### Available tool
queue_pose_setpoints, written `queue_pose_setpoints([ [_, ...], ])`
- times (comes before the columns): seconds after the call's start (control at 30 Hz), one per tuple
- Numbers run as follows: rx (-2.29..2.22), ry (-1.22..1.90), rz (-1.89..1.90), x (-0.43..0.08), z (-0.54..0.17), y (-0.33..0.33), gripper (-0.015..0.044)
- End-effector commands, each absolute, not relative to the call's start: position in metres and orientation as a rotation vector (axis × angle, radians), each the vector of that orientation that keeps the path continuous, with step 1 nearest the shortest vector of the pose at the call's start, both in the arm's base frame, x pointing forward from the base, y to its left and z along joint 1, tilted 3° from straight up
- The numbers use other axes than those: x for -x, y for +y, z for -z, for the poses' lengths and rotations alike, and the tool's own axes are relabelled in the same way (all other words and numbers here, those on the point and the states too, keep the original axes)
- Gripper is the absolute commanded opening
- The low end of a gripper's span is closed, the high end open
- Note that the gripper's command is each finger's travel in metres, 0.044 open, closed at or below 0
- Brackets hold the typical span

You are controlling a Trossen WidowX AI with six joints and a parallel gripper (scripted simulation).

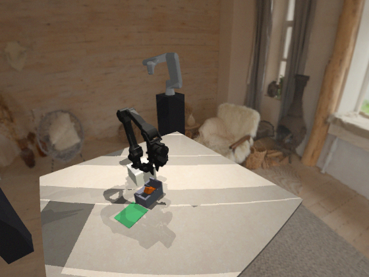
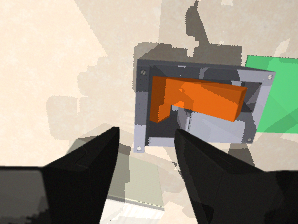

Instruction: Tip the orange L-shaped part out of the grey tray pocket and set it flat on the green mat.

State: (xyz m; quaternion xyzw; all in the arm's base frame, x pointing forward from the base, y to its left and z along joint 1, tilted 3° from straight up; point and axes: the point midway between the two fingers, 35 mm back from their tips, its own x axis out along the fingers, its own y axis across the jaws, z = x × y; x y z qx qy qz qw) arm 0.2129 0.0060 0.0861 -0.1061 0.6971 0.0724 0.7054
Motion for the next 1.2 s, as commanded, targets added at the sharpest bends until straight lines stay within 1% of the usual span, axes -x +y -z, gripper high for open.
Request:
queue_pose_setpoints([
  [0.0,0.236,1.547,-0.161,-0.213,-0.086,0.006,0.018],
  [0.53,0.236,1.547,-0.161,-0.213,-0.086,0.006,0.018],
  [0.6,0.191,1.55,-0.116,-0.215,-0.087,0.004,0.0233],
  [0.67,0.091,1.552,-0.016,-0.218,-0.088,-0.001,0.028],
  [0.87,-0.416,1.49,0.486,-0.231,-0.091,-0.03,0.028],
  [1.03,-0.857,1.334,0.92,-0.239,-0.094,-0.058,0.028],
  [1.1,-0.967,1.279,1.027,-0.241,-0.094,-0.065,0.028],
  [1.17,-0.981,1.271,1.04,-0.241,-0.094,-0.066,0.028],
])
